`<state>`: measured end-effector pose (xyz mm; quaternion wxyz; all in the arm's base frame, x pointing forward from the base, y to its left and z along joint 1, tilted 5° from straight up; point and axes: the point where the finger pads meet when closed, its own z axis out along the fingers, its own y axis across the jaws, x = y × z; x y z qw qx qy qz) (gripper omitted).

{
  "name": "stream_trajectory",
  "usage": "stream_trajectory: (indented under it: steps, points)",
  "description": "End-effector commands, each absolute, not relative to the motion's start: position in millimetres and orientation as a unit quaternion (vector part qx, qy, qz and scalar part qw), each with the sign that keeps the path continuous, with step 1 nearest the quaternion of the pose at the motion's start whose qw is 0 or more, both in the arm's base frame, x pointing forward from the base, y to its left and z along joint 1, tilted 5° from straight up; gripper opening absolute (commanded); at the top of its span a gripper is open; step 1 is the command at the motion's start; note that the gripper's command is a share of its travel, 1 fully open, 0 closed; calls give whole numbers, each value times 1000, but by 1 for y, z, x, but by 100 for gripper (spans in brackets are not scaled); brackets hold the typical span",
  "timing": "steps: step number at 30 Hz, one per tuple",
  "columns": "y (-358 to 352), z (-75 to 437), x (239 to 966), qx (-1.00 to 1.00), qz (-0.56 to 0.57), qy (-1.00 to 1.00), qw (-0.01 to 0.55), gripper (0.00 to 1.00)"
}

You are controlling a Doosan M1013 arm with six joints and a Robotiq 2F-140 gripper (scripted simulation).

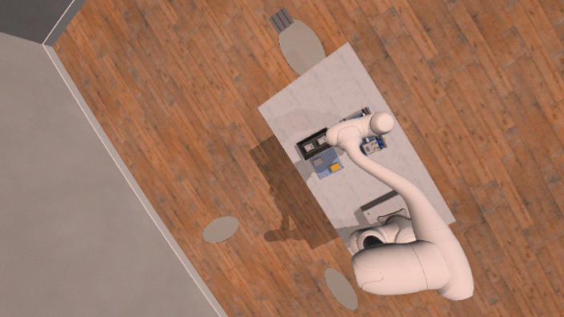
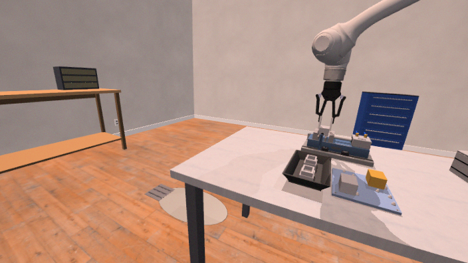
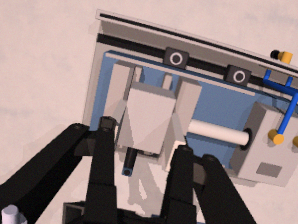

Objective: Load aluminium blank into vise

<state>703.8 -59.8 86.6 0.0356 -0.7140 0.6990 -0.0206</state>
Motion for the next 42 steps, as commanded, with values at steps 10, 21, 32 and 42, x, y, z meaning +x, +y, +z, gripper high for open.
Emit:
stream_trajectory:
  steps: [10, 21, 32, 42]
  points:
    - [-58, 87, 704, -714, -21, 699, 36, 0]
    - [-56, 87, 705, -714, -21, 699, 36, 0]
    - [-55, 87, 706, -714, -21, 699, 36, 0]
    - [-55, 87, 706, -714, -21, 699, 36, 0]
